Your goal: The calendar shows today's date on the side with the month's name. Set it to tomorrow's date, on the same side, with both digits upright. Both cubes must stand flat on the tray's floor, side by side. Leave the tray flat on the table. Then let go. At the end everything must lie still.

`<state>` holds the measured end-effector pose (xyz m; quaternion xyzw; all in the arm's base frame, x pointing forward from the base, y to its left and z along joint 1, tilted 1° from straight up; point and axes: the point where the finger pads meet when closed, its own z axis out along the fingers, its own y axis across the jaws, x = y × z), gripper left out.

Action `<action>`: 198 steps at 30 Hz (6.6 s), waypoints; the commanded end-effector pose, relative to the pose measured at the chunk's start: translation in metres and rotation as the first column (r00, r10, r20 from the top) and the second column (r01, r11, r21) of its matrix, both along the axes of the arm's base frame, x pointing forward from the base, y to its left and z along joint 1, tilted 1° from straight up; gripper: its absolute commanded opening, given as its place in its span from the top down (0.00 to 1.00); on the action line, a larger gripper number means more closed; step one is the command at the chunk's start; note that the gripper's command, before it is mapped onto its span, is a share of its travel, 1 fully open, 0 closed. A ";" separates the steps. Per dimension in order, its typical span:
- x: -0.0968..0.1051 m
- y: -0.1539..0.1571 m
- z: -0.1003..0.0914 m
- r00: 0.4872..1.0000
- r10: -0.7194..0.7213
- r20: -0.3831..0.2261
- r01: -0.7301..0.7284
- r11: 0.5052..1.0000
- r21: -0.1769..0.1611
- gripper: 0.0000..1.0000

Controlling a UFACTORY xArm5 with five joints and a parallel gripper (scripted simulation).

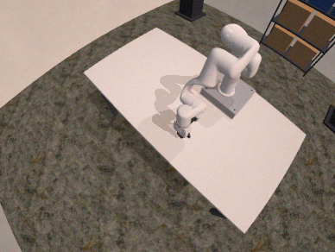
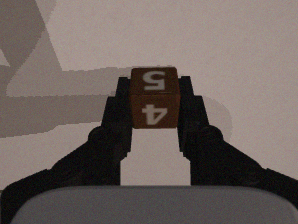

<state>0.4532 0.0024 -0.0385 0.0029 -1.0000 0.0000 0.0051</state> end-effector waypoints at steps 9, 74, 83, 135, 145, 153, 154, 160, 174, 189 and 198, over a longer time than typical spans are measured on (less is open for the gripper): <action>0.001 0.000 0.001 1.000 0.000 0.004 0.000 1.000 0.000 0.73; 0.001 0.000 0.001 1.000 0.000 0.004 0.000 1.000 0.000 0.69; 0.001 0.000 0.001 1.000 0.000 0.004 0.000 1.000 0.000 0.61; 0.002 0.001 0.091 1.000 0.000 0.004 0.000 1.000 0.000 0.00; 0.002 0.001 0.091 1.000 0.000 0.004 0.000 1.000 0.000 0.00; 0.002 0.001 0.091 1.000 0.000 0.004 0.000 1.000 0.000 0.00; 0.002 0.001 0.091 1.000 0.001 0.004 -0.001 1.000 0.000 0.00; 0.003 0.001 0.091 0.999 0.039 0.004 -0.039 0.999 0.000 0.00; 0.009 0.001 0.091 0.922 0.388 0.004 -0.388 0.922 0.003 0.00; 0.016 0.002 0.092 0.661 0.750 0.006 -0.750 0.661 0.005 0.00; 0.020 0.002 0.093 0.473 0.881 0.007 -0.881 0.473 0.006 0.00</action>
